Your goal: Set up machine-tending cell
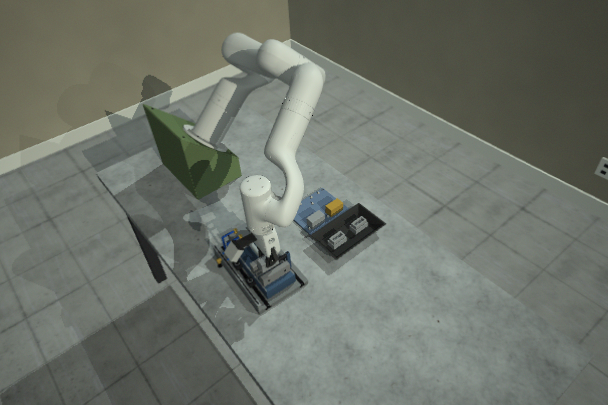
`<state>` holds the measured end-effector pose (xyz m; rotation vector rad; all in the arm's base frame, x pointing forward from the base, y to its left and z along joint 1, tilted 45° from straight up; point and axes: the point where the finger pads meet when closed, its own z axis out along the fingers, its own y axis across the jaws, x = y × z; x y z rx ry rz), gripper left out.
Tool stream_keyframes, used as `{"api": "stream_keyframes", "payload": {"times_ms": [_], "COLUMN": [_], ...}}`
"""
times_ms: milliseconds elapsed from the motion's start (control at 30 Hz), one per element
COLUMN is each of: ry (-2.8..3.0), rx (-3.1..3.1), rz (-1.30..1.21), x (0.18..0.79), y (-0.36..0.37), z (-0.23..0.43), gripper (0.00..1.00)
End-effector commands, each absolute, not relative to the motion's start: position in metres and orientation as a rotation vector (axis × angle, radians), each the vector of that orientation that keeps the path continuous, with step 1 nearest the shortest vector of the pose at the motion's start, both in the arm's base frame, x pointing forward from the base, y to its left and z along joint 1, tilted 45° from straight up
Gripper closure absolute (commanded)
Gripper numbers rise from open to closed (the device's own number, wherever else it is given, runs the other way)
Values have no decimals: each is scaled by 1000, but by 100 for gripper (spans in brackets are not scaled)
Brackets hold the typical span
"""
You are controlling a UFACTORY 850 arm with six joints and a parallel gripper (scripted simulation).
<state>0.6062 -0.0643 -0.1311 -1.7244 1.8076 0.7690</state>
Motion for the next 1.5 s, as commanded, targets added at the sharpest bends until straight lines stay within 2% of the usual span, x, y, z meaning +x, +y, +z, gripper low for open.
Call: {"api": "stream_keyframes", "payload": {"times_ms": [0, 1467], "ry": [1808, 1808], "rx": [-1724, -1724], "rz": [766, 766], "x": [607, 607], "y": [-64, -56], "z": [-131, -139], "gripper": [100, 100]}}
